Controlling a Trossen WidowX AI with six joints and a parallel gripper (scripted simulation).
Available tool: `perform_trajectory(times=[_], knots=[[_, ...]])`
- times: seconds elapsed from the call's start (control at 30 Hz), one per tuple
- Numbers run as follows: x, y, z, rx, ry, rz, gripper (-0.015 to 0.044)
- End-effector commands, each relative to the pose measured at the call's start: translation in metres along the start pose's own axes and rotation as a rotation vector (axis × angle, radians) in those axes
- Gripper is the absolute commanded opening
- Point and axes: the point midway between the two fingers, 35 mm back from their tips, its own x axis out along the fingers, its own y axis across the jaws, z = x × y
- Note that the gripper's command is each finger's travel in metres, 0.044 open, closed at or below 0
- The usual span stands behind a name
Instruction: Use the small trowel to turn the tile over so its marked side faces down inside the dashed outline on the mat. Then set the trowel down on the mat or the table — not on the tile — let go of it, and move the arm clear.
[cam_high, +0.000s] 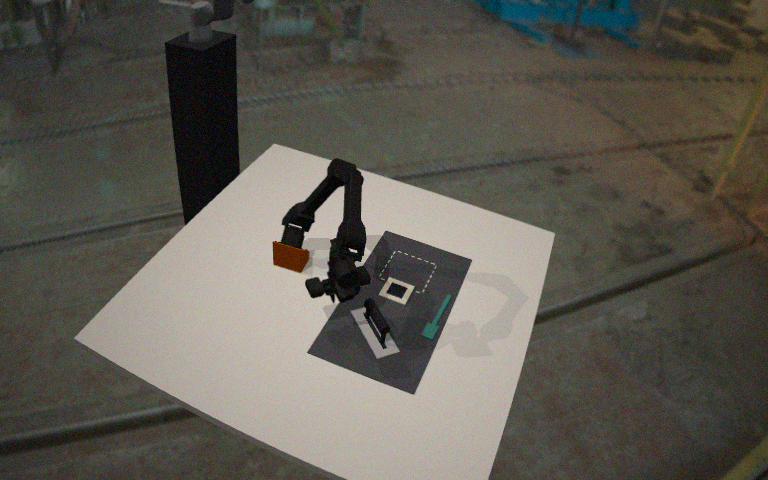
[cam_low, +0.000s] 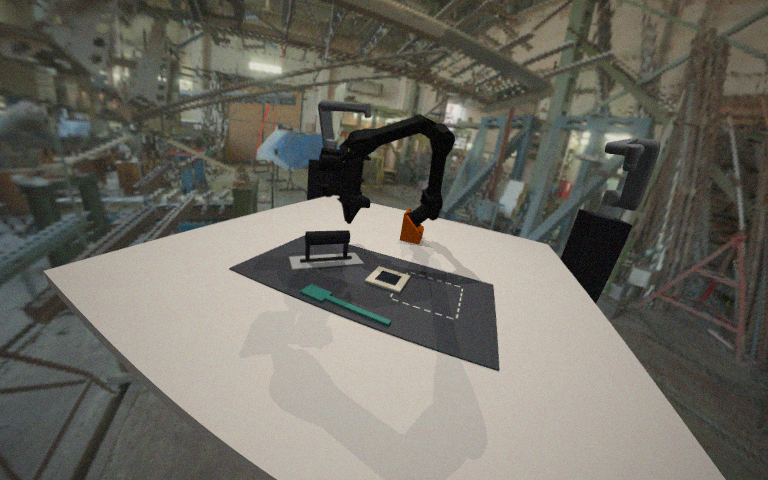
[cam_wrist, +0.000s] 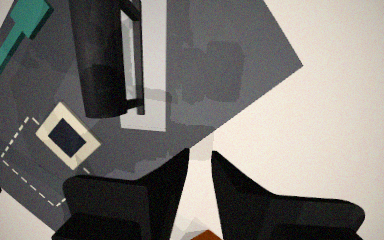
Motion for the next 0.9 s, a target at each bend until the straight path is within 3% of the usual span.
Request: perform_trajectory(times=[0.0,0.4,0.53,0.87], knots=[[0.0,0.0,0.0,0.0,0.0,0.0,0.01],[0.0,0.0,0.0,0.0,0.0,0.0,0.01],[0.0,0.0,0.0,0.0,0.0,0.0,0.0],[0.0,0.0,0.0,0.0,0.0,0.0,0.0]])
